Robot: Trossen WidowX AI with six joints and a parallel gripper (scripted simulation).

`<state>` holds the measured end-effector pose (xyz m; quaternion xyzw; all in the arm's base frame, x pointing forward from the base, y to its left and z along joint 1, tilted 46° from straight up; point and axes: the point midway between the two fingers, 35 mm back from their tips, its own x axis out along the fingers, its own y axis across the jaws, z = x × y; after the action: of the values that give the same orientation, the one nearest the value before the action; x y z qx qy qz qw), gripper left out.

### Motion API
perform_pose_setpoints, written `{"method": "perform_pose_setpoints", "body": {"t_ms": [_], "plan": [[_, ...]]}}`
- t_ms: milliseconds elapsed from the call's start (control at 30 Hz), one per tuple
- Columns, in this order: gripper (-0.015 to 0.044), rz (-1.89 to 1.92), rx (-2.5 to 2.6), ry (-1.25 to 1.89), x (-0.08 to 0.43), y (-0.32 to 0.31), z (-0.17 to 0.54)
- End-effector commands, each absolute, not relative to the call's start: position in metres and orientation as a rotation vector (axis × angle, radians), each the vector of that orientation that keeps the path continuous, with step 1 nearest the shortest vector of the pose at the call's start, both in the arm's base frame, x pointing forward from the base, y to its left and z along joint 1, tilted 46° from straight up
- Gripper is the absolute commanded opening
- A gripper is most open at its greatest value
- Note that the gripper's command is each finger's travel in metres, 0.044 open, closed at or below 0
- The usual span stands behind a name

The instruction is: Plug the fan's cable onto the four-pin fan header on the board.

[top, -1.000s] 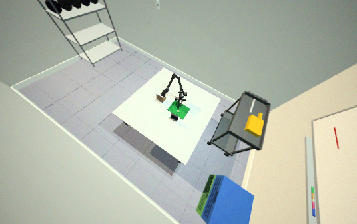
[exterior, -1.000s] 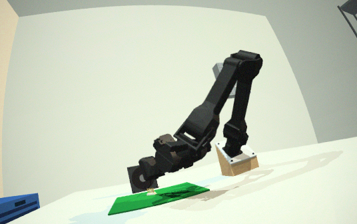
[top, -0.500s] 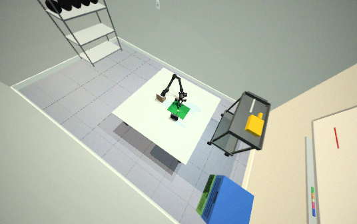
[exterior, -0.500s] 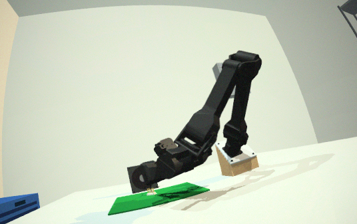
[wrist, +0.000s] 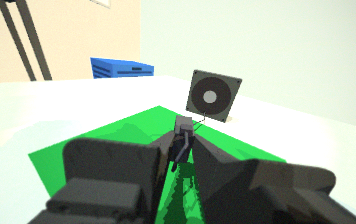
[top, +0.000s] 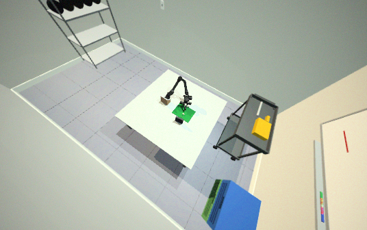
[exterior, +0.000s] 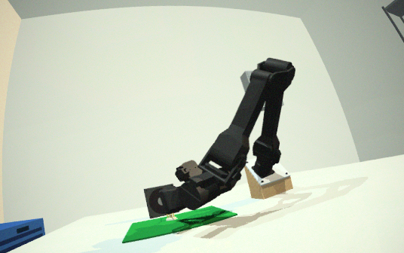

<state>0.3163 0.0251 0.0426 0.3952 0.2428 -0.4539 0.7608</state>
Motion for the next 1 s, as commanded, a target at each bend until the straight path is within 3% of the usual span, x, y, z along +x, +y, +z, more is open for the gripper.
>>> {"method": "perform_pose_setpoints", "body": {"t_ms": [0,967], "plan": [[0.0,-0.991,0.858,0.523,0.317,0.027,0.04],[0.0,-0.991,0.858,0.524,0.319,0.044,0.023]]}}
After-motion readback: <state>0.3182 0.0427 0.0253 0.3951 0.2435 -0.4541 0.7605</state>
